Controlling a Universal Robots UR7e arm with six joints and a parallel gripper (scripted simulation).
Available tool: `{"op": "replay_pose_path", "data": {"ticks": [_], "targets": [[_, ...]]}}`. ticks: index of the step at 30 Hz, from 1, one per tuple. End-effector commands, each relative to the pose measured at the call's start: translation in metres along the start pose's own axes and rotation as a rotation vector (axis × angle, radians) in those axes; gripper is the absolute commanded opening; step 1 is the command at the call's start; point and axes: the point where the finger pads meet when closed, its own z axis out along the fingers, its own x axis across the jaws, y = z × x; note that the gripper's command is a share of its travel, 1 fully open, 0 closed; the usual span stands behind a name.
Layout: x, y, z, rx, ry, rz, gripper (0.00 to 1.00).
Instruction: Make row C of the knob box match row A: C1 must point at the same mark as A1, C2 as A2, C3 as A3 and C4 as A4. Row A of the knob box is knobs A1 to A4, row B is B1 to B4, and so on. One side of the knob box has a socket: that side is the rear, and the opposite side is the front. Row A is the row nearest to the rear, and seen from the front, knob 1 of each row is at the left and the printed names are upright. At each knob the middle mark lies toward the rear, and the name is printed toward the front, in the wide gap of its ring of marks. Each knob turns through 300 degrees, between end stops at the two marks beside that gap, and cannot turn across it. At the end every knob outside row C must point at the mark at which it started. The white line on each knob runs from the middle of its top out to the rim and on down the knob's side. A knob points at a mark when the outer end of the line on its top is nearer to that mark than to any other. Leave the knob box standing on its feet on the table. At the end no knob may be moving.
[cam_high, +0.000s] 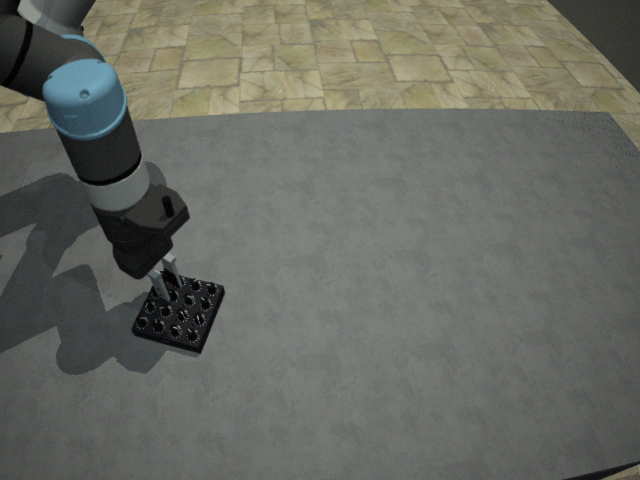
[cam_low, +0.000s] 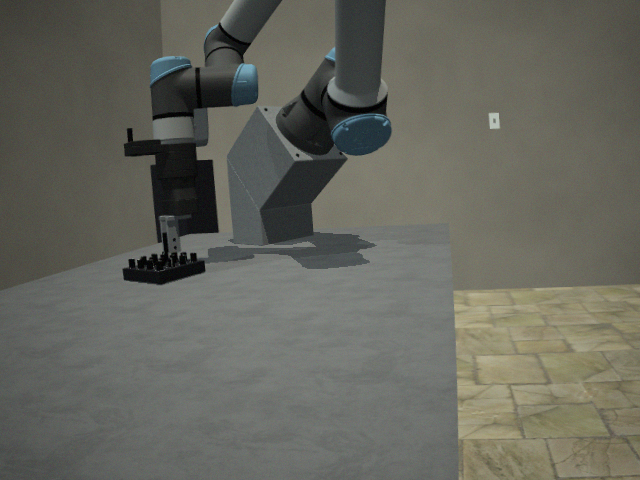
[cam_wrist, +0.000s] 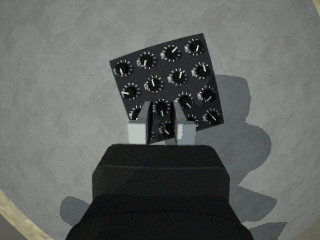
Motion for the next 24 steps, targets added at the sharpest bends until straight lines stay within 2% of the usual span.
{"op": "replay_pose_path", "data": {"ticks": [1, 24], "targets": [[0.0, -0.001, 0.0, 0.0, 0.0, -0.001, 0.46], [0.0, 0.0, 0.012, -0.001, -0.001, 0.0, 0.46]]}}
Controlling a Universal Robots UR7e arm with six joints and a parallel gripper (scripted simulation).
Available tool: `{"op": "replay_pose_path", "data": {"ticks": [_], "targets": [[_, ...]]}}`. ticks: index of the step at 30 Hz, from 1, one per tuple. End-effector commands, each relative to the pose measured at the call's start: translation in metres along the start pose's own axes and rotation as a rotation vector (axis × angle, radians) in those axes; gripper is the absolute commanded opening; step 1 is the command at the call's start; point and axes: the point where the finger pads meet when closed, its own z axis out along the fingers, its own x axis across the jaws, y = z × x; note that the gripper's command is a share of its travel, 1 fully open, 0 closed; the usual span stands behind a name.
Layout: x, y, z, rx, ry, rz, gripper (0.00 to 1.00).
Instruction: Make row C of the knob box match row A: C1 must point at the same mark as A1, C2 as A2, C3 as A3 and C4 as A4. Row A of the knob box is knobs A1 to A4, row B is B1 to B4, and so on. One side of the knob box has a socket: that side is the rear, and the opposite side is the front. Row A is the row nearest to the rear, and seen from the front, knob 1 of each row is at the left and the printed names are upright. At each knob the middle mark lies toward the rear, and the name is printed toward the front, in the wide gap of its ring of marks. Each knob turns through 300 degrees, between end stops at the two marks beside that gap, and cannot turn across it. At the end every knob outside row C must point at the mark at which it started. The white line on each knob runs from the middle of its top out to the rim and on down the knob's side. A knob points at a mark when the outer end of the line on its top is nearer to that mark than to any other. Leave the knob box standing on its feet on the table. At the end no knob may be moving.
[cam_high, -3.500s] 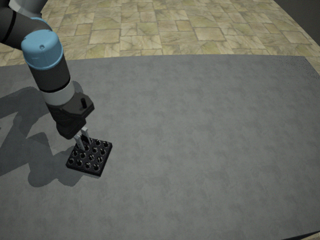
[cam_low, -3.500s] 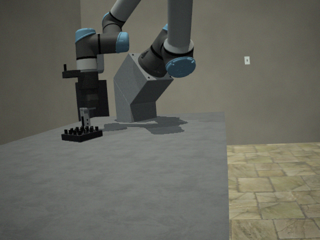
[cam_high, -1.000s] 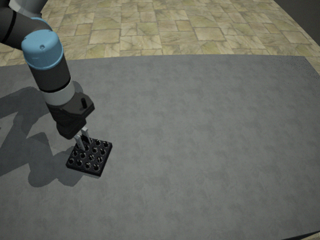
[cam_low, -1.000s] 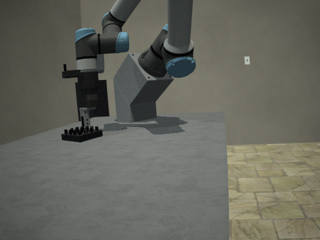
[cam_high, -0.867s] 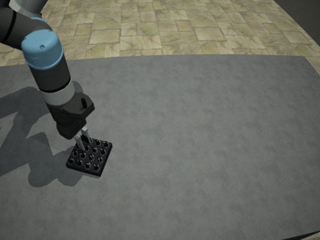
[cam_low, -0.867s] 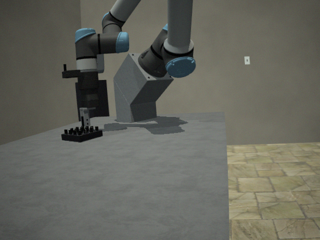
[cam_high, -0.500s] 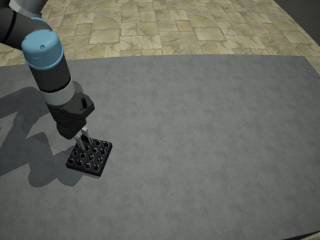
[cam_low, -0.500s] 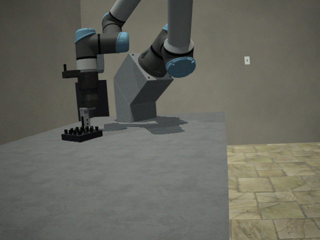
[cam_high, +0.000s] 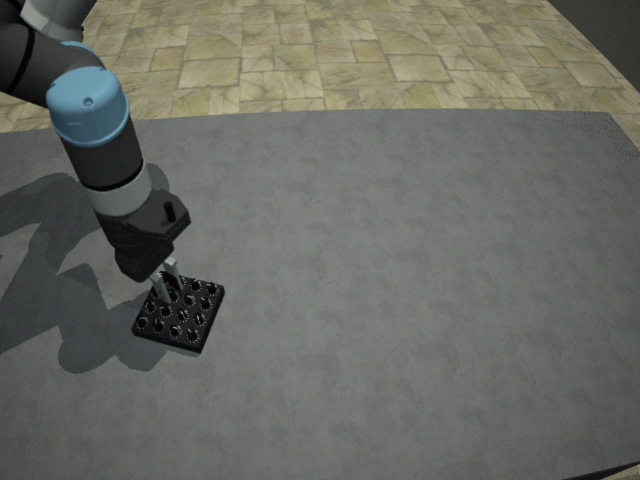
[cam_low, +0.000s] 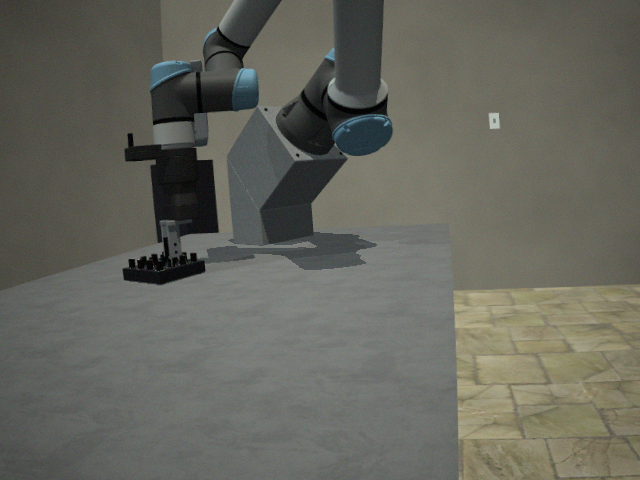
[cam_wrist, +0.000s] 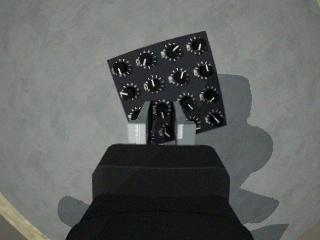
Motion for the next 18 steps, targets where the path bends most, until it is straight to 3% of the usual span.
{"op": "replay_pose_path", "data": {"ticks": [1, 18], "targets": [[0.0, -0.0008, 0.0038, 0.001, 0.0, -0.001, 0.46], [0.0002, -0.0014, 0.0056, 0.003, 0.0, -0.001, 0.46]]}}
